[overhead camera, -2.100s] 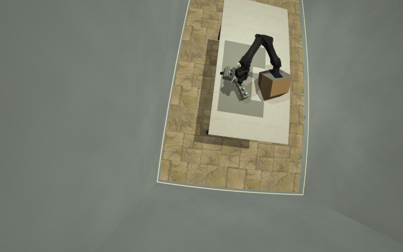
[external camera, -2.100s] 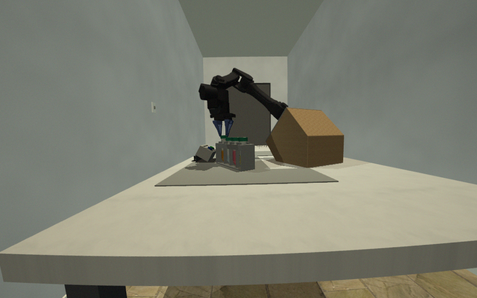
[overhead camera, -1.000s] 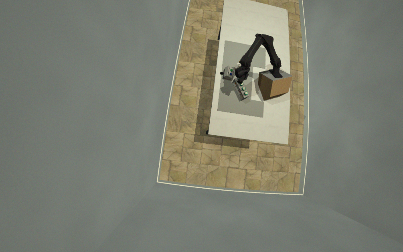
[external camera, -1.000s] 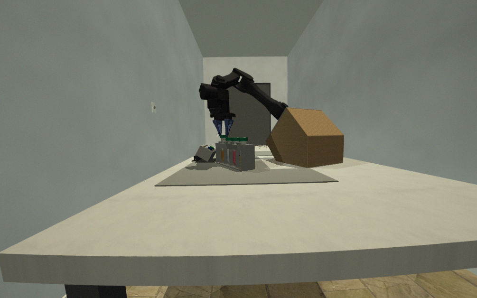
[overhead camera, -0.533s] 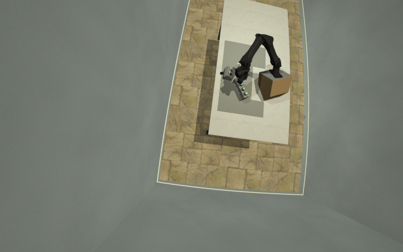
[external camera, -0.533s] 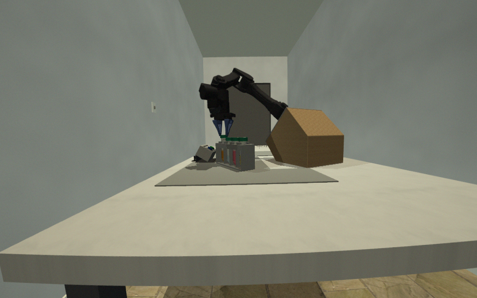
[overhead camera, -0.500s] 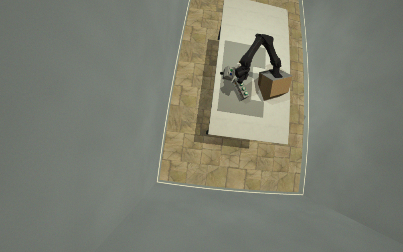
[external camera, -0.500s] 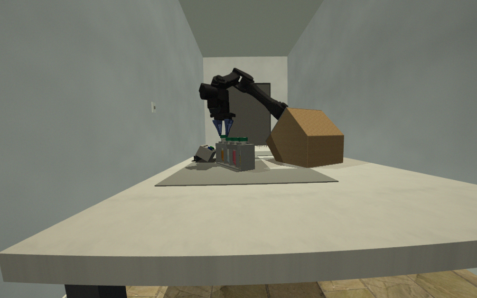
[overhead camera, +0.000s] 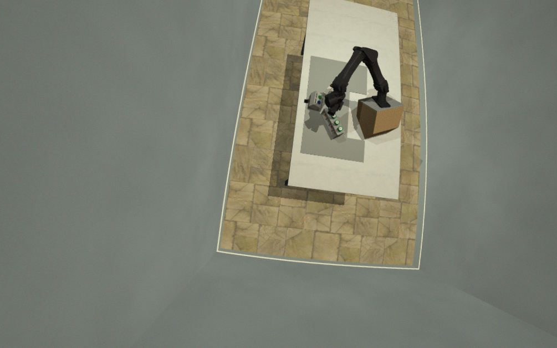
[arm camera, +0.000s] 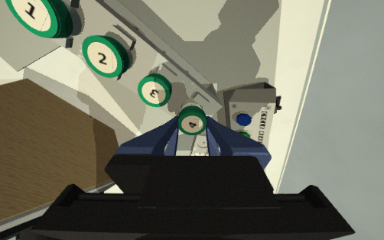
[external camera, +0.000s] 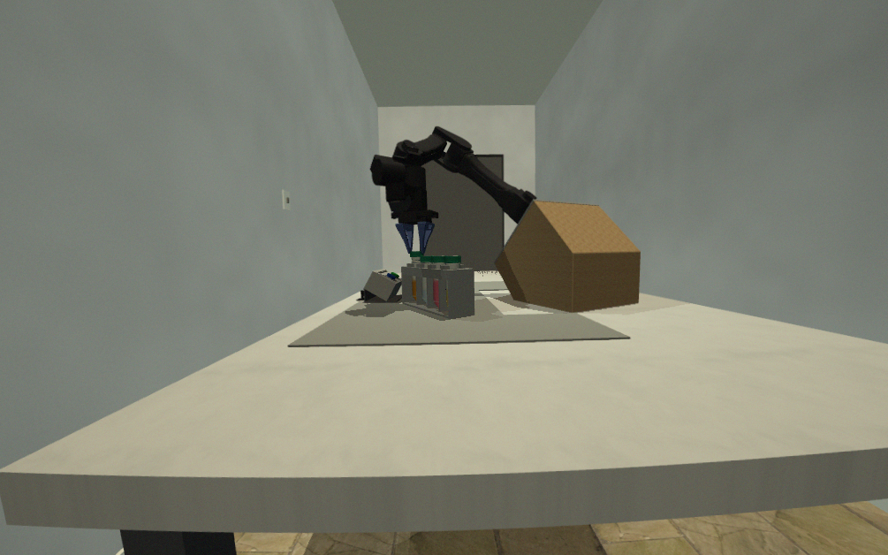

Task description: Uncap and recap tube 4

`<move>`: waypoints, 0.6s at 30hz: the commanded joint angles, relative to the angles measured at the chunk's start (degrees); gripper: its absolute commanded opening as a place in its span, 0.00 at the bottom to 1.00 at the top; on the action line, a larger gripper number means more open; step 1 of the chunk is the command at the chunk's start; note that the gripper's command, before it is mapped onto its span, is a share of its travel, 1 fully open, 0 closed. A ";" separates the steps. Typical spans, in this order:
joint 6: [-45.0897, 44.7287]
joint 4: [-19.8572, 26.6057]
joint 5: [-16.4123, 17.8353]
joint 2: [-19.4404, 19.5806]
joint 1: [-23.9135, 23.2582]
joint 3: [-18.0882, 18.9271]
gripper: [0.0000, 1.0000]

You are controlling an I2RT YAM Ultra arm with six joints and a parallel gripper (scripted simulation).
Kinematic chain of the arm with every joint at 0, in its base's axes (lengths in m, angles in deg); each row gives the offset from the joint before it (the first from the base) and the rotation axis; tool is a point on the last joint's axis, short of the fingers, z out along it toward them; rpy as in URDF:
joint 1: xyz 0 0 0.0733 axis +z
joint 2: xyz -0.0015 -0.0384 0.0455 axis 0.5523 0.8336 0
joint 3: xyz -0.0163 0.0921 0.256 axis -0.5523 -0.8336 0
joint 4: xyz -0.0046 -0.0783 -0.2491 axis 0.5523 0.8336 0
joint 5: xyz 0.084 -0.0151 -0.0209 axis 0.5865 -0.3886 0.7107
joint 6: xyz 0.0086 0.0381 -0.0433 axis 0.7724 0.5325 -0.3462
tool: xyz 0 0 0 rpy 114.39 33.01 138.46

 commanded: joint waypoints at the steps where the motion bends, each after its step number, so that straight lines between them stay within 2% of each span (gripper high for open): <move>1: 0.56 -0.18 0.08 -1.51 1.44 -1.10 0.00; 18: 0.44 -0.36 0.07 -0.96 1.41 0.10 0.00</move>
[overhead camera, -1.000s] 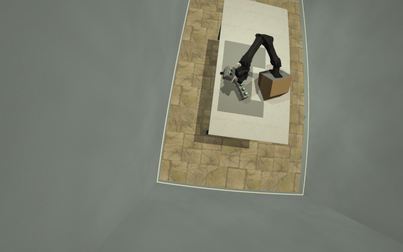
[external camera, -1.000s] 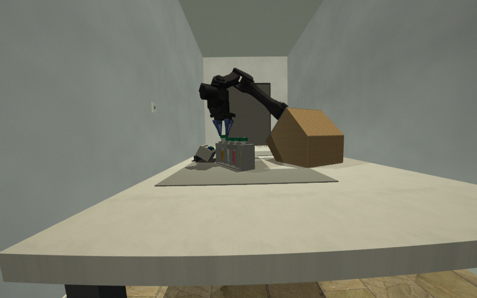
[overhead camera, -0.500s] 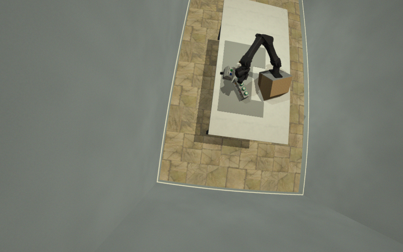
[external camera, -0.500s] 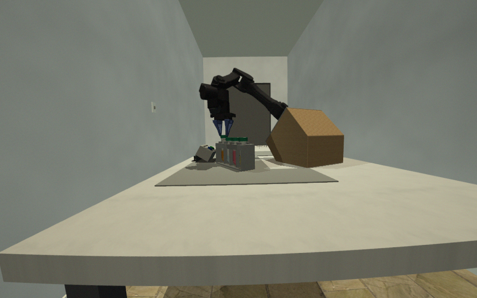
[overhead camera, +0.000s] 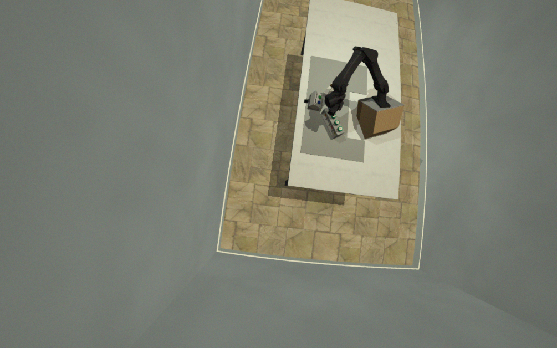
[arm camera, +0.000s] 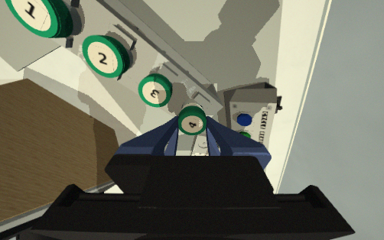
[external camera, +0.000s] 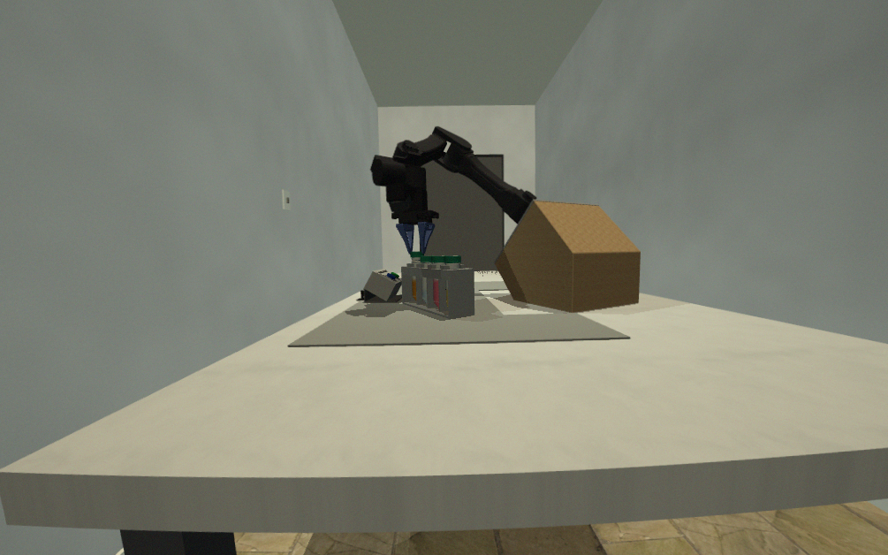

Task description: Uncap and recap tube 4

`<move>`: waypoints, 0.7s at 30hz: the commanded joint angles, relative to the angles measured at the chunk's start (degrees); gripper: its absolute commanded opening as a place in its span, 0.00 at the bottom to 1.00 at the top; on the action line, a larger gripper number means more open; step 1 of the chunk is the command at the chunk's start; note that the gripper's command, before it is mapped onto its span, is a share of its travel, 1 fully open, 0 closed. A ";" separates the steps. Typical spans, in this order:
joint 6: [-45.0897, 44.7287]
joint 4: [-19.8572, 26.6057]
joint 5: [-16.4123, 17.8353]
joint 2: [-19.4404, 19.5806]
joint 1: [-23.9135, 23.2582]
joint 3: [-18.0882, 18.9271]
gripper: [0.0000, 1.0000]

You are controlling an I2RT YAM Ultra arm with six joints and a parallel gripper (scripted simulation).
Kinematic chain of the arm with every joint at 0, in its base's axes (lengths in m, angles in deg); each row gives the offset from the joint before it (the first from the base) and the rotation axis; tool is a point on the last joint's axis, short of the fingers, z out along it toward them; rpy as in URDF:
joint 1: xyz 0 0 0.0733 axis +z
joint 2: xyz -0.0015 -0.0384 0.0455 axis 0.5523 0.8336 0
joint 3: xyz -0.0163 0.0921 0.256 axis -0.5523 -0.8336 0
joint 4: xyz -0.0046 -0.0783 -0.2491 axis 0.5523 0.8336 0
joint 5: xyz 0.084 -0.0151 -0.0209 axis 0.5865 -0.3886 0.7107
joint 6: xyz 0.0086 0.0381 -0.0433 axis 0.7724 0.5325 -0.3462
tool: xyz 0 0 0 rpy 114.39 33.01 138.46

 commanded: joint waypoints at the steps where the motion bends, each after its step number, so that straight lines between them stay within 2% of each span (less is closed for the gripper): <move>1: 0.41 -0.17 0.07 -0.92 1.41 0.40 0.00; 21: 0.51 -0.01 0.10 -0.14 1.44 1.26 0.00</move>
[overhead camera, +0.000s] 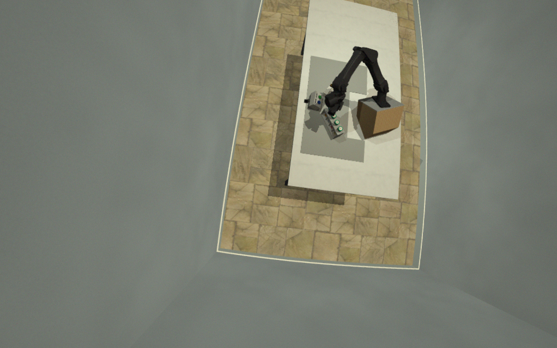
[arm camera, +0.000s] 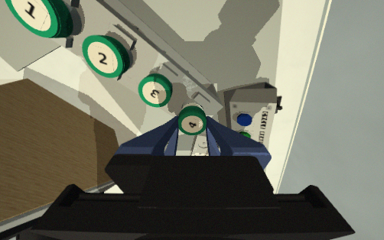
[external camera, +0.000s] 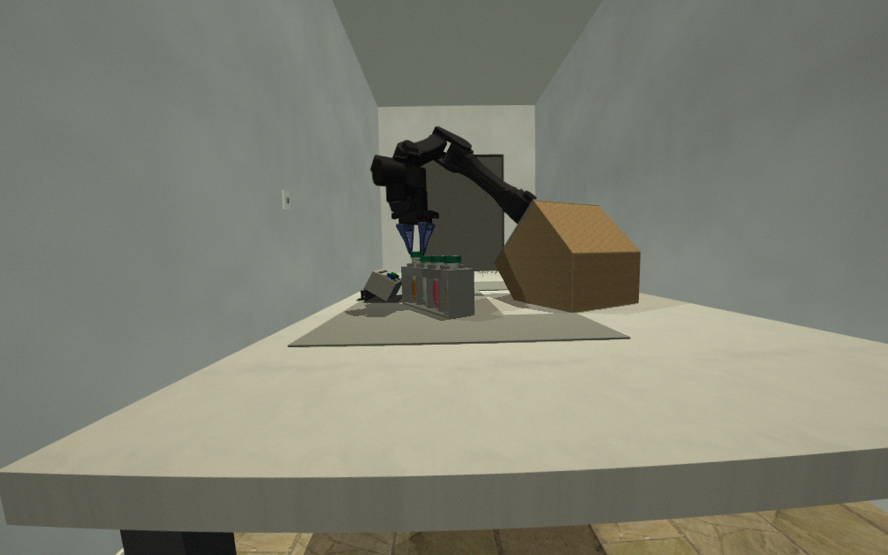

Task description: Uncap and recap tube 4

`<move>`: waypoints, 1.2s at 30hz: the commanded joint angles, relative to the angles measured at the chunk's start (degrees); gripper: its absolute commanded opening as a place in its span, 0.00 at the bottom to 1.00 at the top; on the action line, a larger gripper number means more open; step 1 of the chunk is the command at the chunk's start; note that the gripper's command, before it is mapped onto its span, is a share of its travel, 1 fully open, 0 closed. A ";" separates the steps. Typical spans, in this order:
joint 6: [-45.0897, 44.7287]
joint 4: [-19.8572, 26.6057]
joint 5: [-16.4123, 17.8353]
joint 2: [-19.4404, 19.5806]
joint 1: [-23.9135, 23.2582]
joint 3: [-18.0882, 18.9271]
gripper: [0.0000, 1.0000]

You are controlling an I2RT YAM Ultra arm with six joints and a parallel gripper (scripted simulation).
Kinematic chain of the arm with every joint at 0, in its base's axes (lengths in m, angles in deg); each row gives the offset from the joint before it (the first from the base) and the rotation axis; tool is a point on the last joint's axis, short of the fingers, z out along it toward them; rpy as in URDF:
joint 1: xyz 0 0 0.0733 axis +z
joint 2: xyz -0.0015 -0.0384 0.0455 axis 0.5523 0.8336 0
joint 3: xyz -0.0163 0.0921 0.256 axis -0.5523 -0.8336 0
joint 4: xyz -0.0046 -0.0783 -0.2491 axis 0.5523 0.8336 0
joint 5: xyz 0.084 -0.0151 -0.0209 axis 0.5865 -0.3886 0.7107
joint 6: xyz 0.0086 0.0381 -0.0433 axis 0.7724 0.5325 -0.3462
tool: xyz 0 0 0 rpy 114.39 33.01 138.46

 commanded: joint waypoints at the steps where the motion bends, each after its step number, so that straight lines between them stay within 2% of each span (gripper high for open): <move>1: 0.51 0.00 0.10 -0.10 1.44 1.31 0.00; 5: 0.52 0.03 0.10 0.08 1.45 1.42 0.00; 6: -0.81 -1.95 -0.16 1.01 0.40 -1.43 0.00; 8: 0.53 0.67 0.18 -1.00 1.46 1.40 0.00; 23: 1.11 1.38 0.40 -1.32 1.91 1.91 0.00; 36: 1.06 1.66 0.35 0.17 1.87 2.60 0.00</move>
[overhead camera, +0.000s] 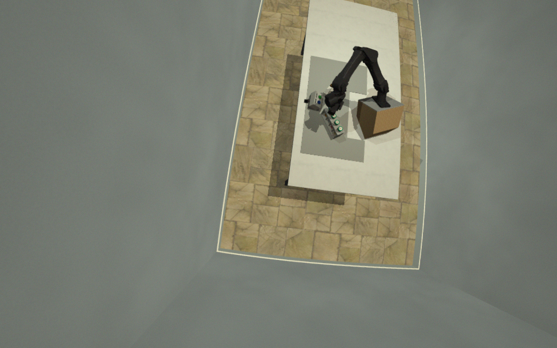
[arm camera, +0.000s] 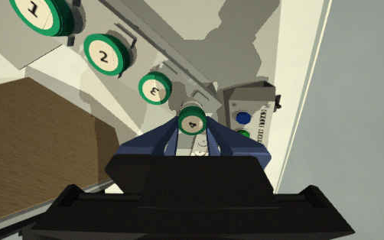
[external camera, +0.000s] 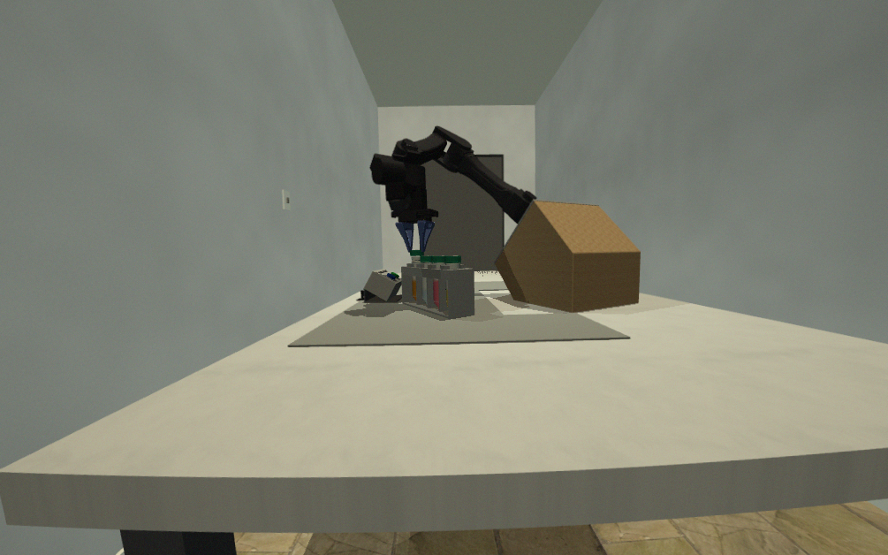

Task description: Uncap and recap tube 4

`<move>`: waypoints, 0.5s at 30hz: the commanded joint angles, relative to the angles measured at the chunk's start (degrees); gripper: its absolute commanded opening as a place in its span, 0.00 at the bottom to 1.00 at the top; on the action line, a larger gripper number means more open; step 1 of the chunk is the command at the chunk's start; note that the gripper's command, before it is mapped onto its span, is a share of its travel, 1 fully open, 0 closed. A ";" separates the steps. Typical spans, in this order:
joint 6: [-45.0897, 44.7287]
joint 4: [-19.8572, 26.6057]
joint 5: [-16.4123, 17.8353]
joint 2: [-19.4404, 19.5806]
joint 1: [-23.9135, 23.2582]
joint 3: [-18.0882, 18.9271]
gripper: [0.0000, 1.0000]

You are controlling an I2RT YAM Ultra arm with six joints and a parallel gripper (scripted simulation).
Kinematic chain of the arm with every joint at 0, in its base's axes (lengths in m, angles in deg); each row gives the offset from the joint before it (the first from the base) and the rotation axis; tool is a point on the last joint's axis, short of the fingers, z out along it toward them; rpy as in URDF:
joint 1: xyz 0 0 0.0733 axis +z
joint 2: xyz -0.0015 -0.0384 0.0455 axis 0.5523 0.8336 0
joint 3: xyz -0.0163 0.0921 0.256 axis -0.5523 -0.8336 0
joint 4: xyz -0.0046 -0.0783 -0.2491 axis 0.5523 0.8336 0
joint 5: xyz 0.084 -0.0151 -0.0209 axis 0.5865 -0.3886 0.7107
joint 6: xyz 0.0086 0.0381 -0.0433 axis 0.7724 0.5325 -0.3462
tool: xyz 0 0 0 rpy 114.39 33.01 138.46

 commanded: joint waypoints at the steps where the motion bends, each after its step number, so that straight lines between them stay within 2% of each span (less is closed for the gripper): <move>1: 0.47 0.13 0.37 0.15 1.63 1.70 0.00; 8: 0.56 0.17 0.41 0.22 1.69 1.74 0.00; 10: 0.56 0.21 0.43 -1.11 1.70 1.77 0.00; 15: 0.58 0.40 0.43 -0.35 1.71 1.87 0.00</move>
